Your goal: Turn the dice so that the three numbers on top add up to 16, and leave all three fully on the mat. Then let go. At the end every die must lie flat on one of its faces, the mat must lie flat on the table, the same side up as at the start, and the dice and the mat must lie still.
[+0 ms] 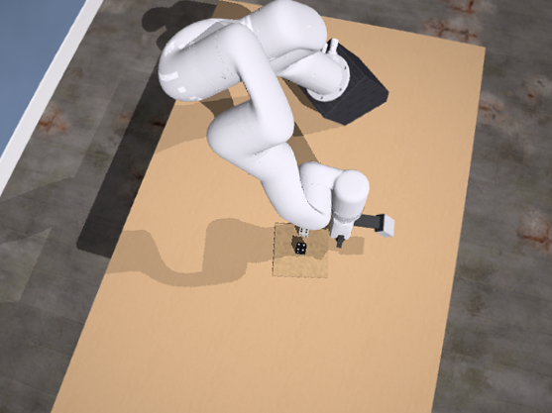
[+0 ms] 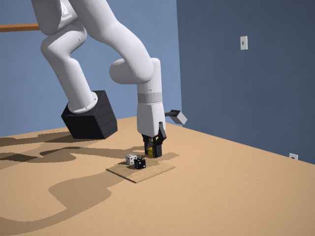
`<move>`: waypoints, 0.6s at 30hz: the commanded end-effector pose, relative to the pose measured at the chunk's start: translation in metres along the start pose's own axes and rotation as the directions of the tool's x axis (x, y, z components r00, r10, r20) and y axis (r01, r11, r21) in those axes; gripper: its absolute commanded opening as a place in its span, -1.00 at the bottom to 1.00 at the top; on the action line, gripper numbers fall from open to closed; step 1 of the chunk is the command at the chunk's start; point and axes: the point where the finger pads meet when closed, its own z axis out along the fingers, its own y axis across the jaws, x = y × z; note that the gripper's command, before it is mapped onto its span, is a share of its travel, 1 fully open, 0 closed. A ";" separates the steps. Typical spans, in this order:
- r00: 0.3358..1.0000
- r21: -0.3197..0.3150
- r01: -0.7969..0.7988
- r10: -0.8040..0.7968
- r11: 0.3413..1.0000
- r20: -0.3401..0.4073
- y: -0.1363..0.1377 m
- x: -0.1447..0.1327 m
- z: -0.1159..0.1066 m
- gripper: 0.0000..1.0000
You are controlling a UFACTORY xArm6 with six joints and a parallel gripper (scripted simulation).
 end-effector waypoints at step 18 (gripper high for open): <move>1.000 -0.002 0.000 0.000 1.000 -0.001 0.001 0.000 -0.001 -0.58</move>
